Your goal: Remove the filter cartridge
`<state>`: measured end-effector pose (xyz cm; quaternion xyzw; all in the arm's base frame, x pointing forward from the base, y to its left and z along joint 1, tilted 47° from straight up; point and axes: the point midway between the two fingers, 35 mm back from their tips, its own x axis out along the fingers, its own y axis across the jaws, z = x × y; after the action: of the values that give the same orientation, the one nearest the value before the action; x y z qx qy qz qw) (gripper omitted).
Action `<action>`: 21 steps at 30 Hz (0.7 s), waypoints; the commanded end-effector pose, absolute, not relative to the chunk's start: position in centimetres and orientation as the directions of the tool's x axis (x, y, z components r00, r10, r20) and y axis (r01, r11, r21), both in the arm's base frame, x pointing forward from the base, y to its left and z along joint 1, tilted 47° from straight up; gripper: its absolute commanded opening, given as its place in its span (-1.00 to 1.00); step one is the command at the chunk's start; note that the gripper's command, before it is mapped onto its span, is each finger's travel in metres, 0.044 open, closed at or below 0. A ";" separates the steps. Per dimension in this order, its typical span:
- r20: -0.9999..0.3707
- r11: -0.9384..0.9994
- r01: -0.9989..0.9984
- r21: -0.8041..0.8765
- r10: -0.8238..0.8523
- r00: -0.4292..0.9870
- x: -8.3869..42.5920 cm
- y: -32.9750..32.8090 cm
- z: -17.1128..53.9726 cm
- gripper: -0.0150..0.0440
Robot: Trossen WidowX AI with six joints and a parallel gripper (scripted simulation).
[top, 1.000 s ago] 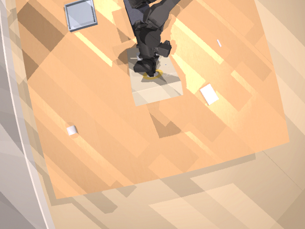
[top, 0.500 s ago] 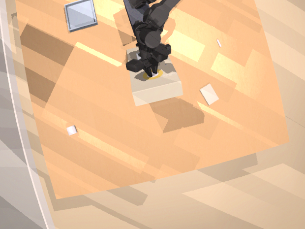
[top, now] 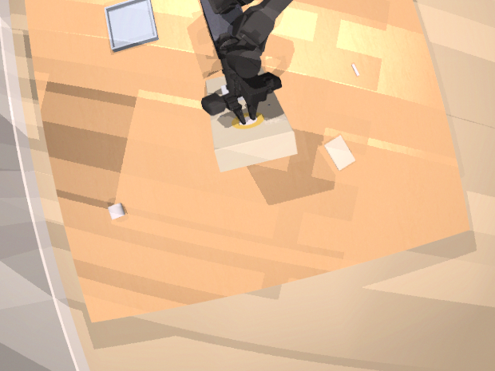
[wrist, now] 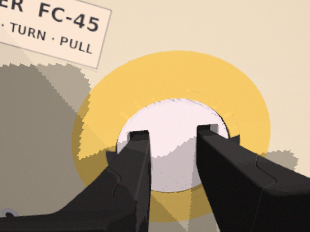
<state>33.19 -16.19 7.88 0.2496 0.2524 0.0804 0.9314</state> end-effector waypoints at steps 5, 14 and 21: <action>-0.448 0.871 -0.019 0.491 0.271 0.852 30.4 -17.5 9.0 -0.49; -0.439 0.878 -0.032 0.478 0.270 0.857 27.0 -18.2 10.9 -0.49; -0.439 0.878 -0.032 0.478 0.270 0.857 26.7 -17.7 10.4 -0.49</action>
<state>27.03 -17.93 10.46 0.2377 0.2590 0.0806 0.9327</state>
